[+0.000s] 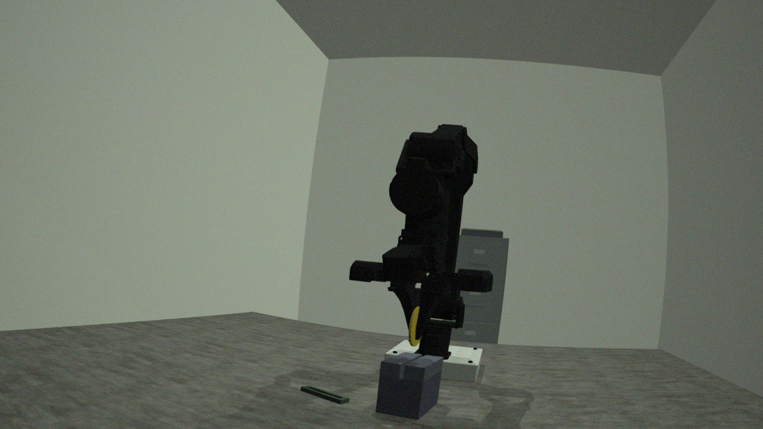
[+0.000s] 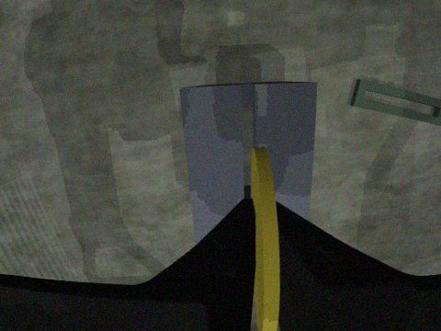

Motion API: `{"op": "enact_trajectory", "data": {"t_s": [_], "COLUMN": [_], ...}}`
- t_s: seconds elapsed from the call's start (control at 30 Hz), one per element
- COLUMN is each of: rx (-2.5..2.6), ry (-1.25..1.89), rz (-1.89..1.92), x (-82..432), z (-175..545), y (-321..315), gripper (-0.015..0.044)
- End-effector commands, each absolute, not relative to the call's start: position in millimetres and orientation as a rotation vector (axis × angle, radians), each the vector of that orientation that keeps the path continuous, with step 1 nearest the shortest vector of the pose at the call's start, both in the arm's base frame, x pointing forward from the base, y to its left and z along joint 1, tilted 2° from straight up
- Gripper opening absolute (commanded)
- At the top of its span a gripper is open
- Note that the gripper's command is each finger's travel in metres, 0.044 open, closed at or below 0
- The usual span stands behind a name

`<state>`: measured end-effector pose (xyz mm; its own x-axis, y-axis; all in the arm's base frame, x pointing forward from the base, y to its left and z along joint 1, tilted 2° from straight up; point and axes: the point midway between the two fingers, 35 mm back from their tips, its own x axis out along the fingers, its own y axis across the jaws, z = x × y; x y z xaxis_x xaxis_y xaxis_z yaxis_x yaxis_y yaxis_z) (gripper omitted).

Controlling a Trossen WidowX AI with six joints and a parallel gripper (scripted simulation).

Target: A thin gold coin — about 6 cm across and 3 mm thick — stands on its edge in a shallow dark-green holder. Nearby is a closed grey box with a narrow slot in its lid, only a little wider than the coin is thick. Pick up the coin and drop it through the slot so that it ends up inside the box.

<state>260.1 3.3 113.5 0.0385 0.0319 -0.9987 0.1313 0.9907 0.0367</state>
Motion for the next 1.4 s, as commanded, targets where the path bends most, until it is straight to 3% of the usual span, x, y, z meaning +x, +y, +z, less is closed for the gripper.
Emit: {"op": "enact_trajectory", "data": {"t_s": [0.0,1.37], "rx": [0.129,0.135], "ry": [1.532,1.533], "rz": [-0.074,-0.08], "x": [259.9,258.5], "z": [114.0,97.9], "y": [4.1,5.2], "gripper": [0.0,0.0]}}
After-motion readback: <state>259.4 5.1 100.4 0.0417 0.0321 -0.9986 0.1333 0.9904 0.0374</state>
